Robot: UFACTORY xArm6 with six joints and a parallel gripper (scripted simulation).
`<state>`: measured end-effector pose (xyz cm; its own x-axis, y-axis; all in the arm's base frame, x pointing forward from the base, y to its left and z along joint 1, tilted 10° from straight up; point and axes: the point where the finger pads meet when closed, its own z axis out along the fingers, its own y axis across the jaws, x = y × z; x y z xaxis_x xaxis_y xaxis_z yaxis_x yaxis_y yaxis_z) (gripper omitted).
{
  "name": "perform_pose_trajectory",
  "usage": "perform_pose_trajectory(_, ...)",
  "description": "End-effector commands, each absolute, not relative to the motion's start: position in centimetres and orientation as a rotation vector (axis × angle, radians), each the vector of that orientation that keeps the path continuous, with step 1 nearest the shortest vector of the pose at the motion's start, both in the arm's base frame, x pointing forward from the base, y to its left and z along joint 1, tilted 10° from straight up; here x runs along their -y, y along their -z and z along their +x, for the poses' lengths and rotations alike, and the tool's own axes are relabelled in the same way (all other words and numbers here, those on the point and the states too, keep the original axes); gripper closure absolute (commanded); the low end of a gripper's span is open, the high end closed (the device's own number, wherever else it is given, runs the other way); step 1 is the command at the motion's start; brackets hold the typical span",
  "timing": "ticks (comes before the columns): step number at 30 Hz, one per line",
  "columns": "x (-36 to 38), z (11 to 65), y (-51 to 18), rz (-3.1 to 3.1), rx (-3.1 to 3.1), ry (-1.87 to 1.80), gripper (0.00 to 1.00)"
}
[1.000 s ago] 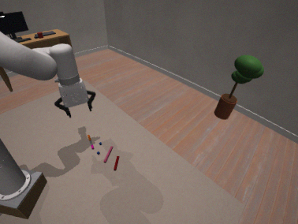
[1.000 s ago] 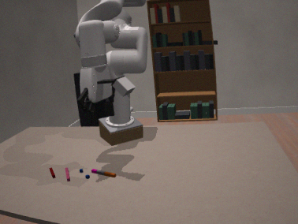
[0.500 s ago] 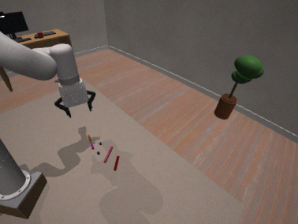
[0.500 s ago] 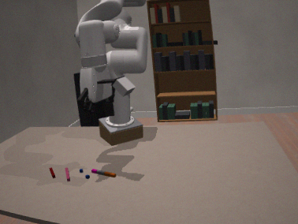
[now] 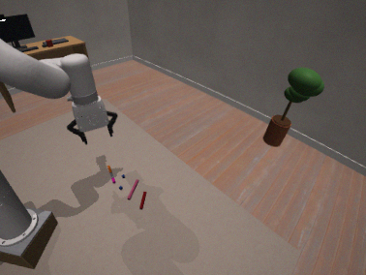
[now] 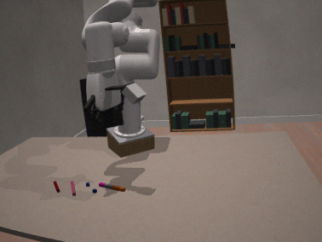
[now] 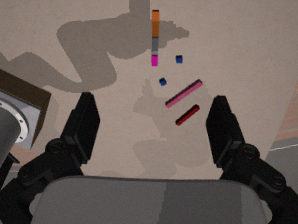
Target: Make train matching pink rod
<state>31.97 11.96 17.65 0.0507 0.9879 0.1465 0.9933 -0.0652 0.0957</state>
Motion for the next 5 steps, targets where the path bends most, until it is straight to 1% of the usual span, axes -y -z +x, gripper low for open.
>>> perform_pose_trajectory(1, -11.99, 32.07, -17.79, -2.255, 2.127, 0.274, 0.00)
perform_pose_trajectory(5, -11.99, 32.07, -17.79, -2.255, 2.127, 0.274, 0.00)
